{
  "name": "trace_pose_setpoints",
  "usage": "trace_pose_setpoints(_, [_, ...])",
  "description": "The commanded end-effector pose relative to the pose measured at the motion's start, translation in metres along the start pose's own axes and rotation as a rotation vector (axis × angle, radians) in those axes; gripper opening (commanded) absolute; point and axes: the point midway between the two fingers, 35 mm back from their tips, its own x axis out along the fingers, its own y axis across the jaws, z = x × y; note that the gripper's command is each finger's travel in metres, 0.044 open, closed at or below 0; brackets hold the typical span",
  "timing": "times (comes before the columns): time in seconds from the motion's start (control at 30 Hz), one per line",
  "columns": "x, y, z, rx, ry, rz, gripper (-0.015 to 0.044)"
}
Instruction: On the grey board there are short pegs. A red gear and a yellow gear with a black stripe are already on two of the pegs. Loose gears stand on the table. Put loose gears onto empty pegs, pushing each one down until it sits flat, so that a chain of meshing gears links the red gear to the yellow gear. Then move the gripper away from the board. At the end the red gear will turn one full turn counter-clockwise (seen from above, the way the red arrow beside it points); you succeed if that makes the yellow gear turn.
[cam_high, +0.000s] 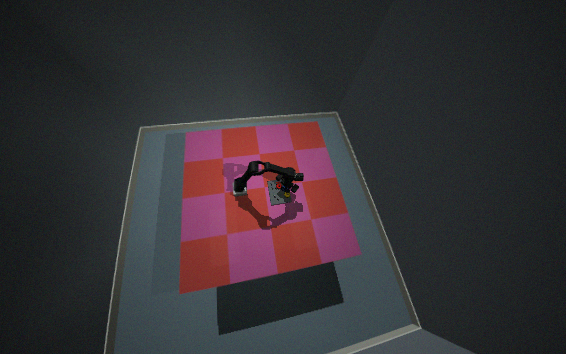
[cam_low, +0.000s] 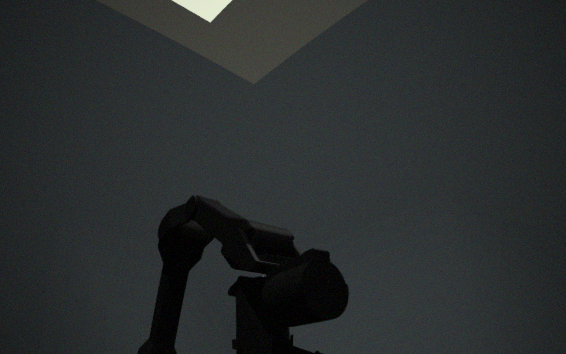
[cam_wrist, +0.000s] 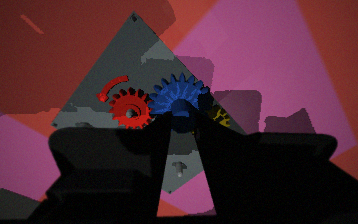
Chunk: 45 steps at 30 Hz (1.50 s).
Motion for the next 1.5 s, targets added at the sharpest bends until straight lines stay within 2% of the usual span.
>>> trace_pose_setpoints(0.0, [0.008, 0.002, -0.001, 0.049, 0.003, 0.007, 0.0])
trace_pose_setpoints(0.4, [0.015, 0.002, -0.002, 0.238, 0.004, 0.006, 0.0])
trace_pose_setpoints(1.13, [0.017, 0.002, -0.002, -0.066, 0.003, 0.007, 0.0])
trace_pose_setpoints(1.47, [0.02, 0.002, 0.0, -0.009, 0.003, 0.007, 0.0])
